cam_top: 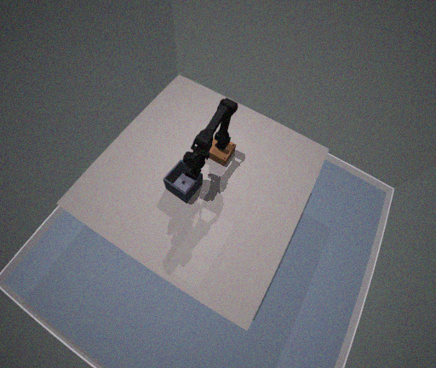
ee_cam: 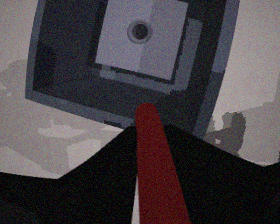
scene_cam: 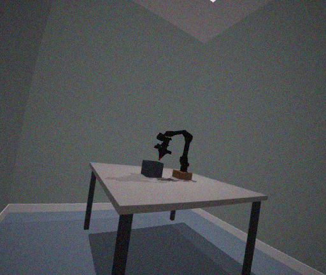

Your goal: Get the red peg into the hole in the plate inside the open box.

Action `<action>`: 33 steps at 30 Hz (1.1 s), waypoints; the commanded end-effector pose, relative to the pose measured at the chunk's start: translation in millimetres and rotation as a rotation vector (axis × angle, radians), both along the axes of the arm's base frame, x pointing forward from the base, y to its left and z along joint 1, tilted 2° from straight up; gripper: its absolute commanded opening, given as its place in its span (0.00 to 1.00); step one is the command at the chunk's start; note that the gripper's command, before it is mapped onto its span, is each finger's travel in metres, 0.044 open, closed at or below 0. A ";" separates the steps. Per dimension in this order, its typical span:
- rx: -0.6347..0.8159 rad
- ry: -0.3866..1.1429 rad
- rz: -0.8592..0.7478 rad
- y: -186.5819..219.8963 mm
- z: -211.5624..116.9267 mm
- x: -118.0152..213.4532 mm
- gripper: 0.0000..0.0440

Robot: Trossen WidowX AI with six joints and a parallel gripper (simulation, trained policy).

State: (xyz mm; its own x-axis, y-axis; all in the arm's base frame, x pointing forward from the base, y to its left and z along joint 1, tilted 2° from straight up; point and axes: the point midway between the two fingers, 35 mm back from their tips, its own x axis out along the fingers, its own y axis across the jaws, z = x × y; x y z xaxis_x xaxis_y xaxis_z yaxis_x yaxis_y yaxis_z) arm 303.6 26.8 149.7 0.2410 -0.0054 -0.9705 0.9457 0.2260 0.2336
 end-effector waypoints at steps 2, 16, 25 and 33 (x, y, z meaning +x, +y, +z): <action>0.000 0.010 0.000 -8.3 -1.3 6.0 0.00; -0.007 0.068 0.005 -35.1 -27.1 20.5 0.00; 0.008 0.098 0.013 -43.4 -53.1 28.4 0.00; 0.017 0.104 0.033 -49.0 -71.2 37.6 0.00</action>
State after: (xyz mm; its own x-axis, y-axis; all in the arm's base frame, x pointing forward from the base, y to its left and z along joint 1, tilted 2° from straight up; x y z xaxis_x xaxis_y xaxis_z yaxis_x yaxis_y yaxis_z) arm 339.3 -20.9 83.5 0.1399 0.0097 -0.9901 0.9588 0.2485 0.1379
